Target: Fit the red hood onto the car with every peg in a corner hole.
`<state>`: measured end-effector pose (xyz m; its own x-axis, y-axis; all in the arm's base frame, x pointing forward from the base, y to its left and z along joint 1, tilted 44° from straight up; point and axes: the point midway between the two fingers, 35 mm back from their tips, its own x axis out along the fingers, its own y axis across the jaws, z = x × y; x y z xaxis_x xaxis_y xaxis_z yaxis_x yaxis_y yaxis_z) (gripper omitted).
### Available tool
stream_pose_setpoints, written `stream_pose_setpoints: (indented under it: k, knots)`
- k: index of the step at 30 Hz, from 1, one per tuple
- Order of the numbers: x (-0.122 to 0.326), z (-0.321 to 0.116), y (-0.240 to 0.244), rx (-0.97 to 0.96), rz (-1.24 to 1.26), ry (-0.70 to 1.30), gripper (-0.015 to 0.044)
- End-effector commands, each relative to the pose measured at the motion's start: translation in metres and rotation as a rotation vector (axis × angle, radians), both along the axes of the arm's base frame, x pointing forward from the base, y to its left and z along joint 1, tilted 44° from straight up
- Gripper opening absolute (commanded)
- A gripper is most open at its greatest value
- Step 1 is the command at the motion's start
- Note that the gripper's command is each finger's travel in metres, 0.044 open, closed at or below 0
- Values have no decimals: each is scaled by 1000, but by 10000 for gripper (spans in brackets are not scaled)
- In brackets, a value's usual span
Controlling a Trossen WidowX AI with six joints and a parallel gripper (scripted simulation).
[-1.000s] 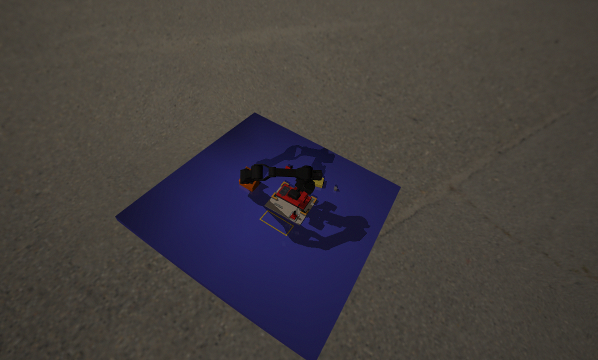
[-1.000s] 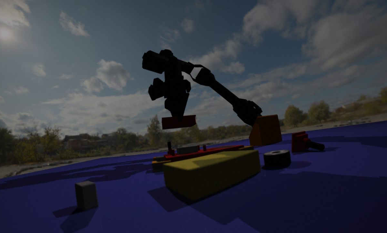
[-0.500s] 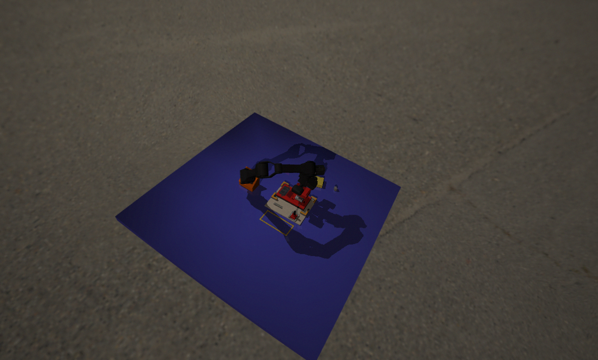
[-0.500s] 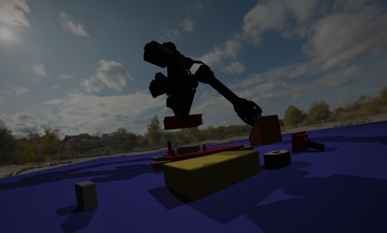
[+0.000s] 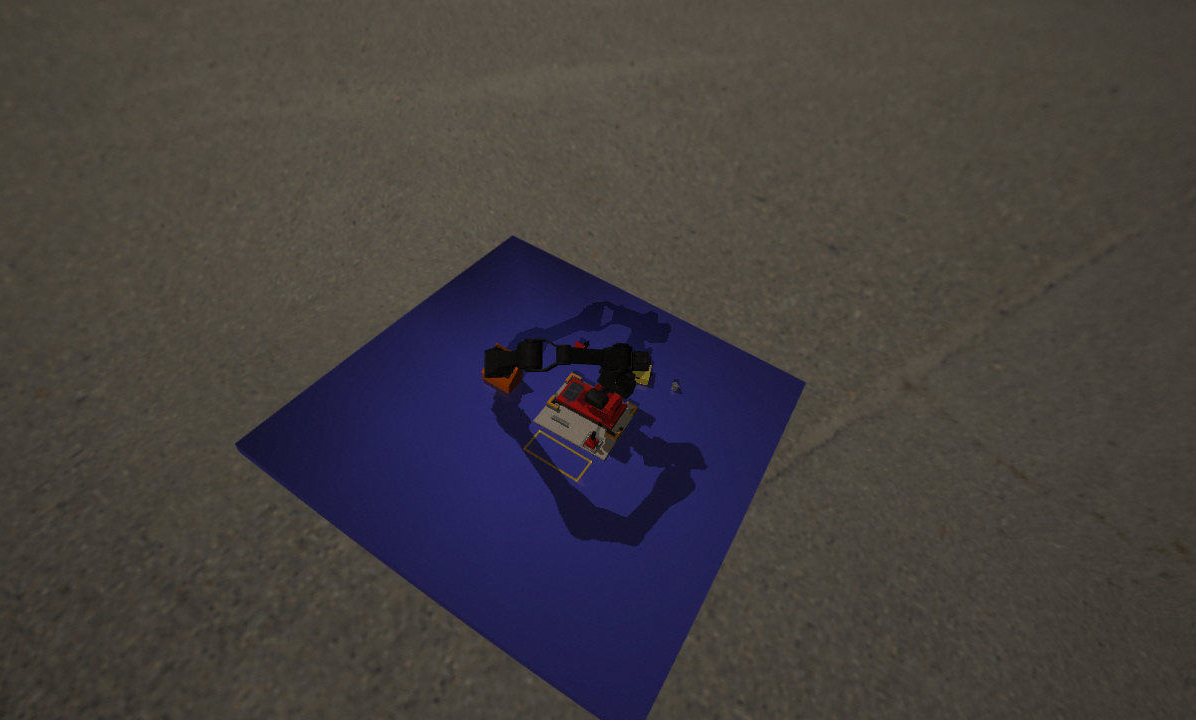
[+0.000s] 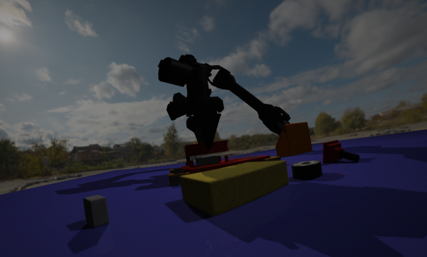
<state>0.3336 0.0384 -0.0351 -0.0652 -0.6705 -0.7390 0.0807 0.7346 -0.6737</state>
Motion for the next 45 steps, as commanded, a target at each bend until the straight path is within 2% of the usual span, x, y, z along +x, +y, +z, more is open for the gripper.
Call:
stream_pose_setpoints:
  k: [1,45]
  knots:
    - [0,-2,-1,-3,9,4,0]
    - [0,-9,-7,-3,9,3,0]
